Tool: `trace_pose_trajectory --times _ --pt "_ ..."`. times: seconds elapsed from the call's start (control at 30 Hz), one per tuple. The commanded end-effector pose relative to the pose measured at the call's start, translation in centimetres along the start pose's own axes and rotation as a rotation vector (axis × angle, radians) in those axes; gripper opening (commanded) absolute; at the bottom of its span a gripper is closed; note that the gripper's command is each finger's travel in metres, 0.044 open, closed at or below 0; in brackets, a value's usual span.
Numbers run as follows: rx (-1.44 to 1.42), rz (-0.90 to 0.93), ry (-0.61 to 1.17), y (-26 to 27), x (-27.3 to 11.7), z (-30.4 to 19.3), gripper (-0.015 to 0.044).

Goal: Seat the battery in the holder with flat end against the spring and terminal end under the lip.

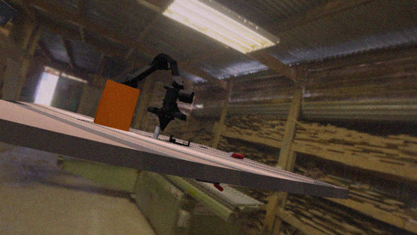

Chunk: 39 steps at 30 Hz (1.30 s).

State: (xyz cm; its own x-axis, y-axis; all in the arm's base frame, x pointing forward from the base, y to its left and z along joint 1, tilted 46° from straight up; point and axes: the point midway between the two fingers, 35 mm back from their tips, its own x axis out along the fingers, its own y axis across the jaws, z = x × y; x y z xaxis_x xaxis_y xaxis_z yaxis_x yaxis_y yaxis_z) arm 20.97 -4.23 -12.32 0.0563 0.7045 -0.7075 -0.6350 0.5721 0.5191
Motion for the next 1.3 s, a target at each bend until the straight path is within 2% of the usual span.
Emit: trace_pose_trajectory --times 0.0,1.03,1.1,1.27 --pt "0.007 0.002 -0.005 0.8 0.0 0.1 0.0000" --pt "0.009 0.004 -0.005 4.9 0.2 0.0 0.0000" --pt "0.004 0.003 0.001 4.7 -0.4 -0.1 0.0000" --pt "0.008 -0.001 0.001 4.4 -4.7 0.0 0.0000"
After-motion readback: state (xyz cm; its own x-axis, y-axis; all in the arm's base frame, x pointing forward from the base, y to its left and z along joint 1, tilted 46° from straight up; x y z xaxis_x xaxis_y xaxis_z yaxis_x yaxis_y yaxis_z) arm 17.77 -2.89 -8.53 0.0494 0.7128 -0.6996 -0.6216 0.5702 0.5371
